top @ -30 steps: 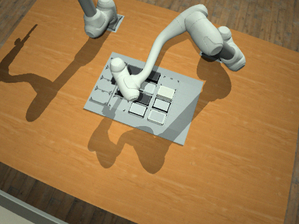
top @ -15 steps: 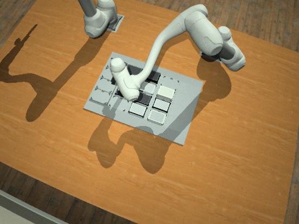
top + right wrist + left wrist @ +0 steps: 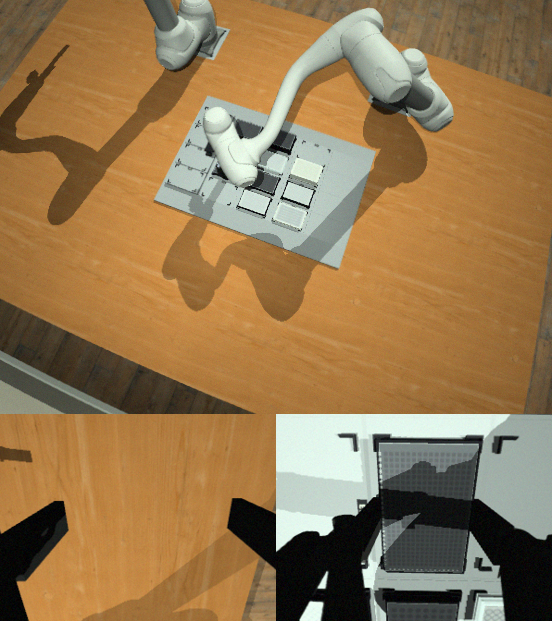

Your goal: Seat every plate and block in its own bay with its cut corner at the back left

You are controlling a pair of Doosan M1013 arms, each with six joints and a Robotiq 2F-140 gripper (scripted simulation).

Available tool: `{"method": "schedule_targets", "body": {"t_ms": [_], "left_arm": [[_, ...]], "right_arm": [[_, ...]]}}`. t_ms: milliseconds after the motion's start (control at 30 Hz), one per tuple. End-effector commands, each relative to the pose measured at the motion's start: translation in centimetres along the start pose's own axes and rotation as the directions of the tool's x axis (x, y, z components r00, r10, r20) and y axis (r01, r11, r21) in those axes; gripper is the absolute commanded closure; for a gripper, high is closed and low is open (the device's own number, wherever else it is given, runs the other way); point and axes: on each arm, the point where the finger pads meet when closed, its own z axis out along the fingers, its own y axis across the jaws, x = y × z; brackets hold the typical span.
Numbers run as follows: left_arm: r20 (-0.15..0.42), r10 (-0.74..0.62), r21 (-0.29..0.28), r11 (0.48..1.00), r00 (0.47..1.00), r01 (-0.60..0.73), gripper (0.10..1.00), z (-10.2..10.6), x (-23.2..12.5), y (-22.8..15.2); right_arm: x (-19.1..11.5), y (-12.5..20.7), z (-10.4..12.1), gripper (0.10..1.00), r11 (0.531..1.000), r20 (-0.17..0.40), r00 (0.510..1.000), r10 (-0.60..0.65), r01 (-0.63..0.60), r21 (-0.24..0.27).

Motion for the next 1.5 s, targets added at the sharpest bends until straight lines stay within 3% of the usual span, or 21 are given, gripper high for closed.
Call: {"method": "schedule_targets", "body": {"t_ms": [0,1433,1467], "left_arm": [[-0.001,0.000,0.002,1.000,1.000,0.000,0.999,-0.15,0.03,-0.06],[-0.001,0.000,0.002,1.000,1.000,0.000,0.999,0.02,0.03,-0.06],[-0.001,0.000,0.002,1.000,1.000,0.000,0.400,0.02,0.03,-0.06]], "right_arm": [[0.02,-0.01,-0.09,0.098,1.000,-0.001,1.000,0.000,0.000,0.000],[0.02,-0.01,-0.09,0.098,1.000,-0.001,1.000,0.000,0.000,0.000],[0.02,-0.01,-0.09,0.098,1.000,-0.001,1.000,0.000,0.000,0.000]]}}
